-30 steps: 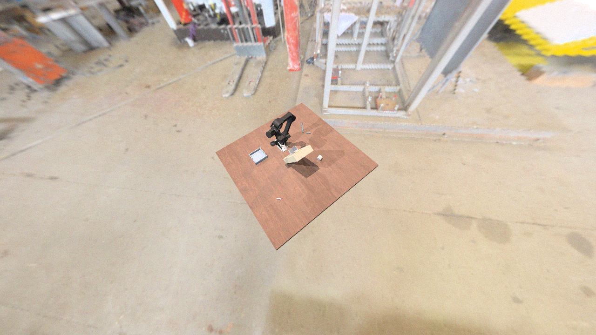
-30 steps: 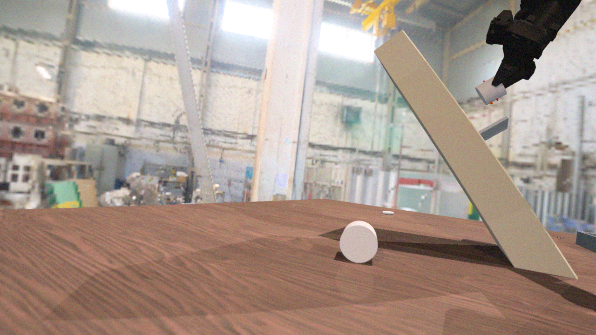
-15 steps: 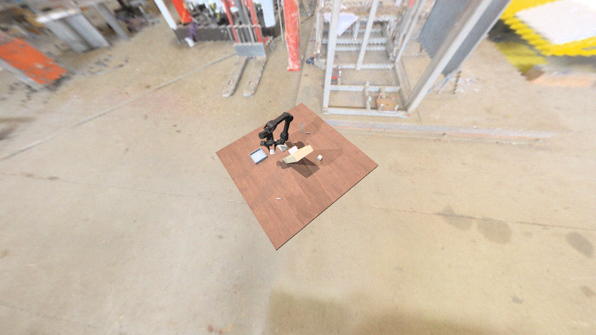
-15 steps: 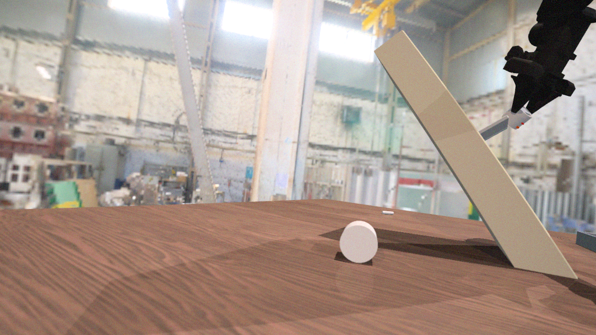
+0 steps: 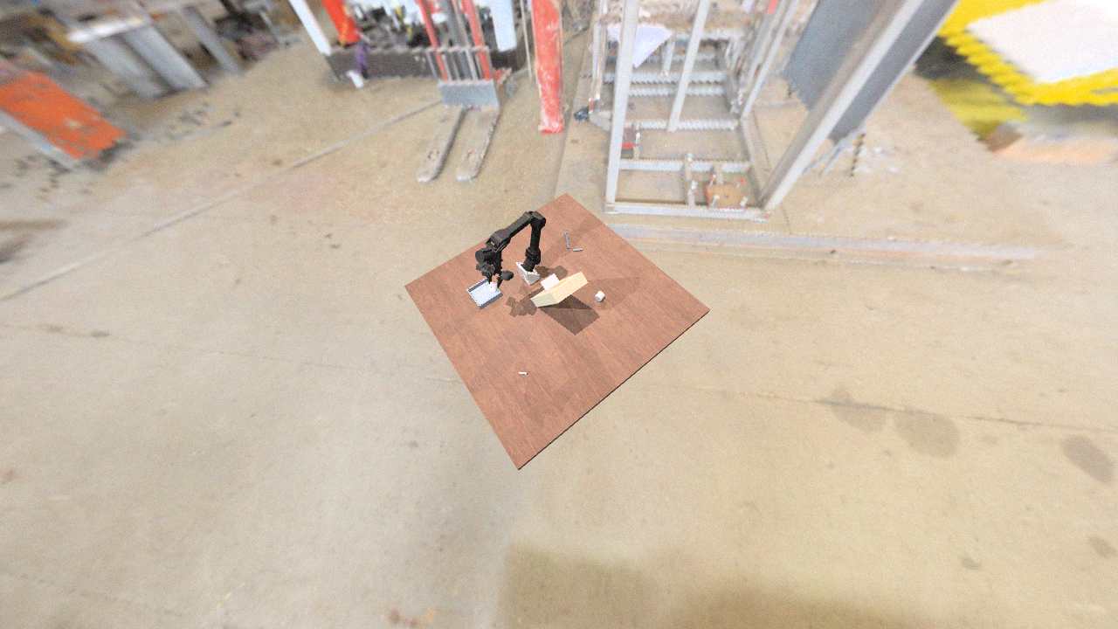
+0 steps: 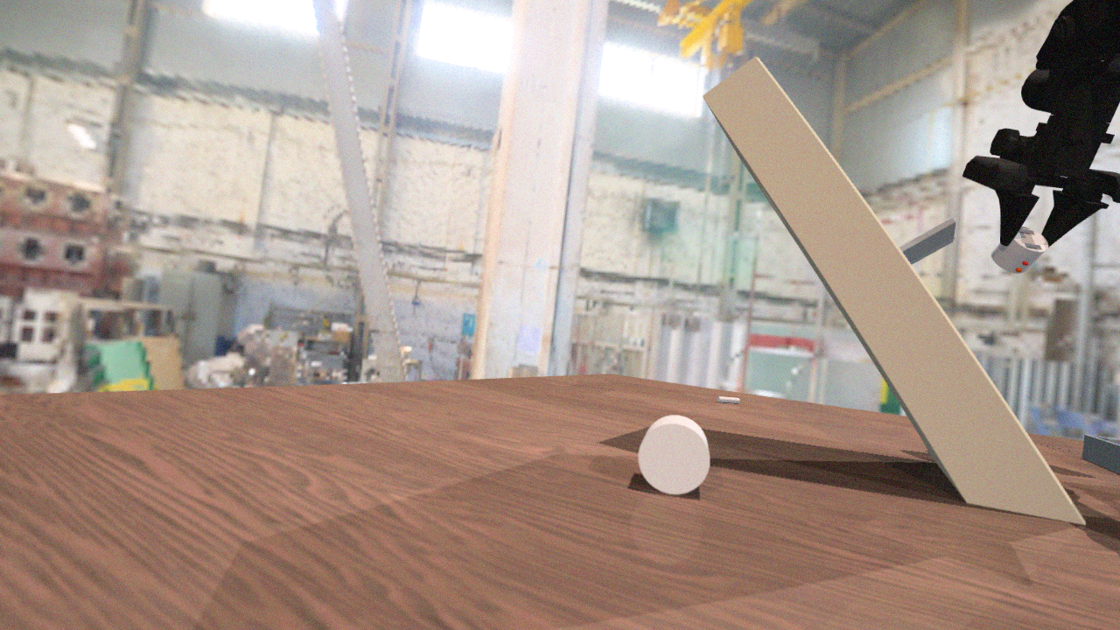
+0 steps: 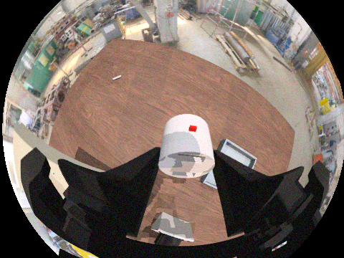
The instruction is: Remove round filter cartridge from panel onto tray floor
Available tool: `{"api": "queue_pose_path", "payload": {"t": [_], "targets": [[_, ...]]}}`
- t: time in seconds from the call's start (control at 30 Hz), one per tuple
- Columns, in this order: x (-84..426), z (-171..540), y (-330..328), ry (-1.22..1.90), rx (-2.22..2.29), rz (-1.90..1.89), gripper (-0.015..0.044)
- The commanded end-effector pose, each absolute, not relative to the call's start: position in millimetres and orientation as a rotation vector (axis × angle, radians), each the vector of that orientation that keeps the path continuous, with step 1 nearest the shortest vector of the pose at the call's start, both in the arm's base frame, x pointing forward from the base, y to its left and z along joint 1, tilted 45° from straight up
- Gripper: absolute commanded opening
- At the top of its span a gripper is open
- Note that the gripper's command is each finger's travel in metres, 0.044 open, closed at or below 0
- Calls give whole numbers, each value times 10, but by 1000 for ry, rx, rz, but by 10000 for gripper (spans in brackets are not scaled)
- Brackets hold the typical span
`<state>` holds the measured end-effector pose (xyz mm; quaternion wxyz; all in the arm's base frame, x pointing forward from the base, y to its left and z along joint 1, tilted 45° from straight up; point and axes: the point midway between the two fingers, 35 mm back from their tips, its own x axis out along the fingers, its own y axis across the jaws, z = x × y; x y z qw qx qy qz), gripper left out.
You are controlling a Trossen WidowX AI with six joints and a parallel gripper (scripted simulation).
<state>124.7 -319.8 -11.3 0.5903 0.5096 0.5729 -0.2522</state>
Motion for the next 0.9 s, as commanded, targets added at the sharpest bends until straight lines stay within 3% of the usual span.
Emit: {"api": "queue_pose_path", "payload": {"t": [0.0,0.87], "targets": [[1220,-141,-3216,1335,1193,-616,0],[-256,-1160,-2681,1410,1379,-1175,0]]}}
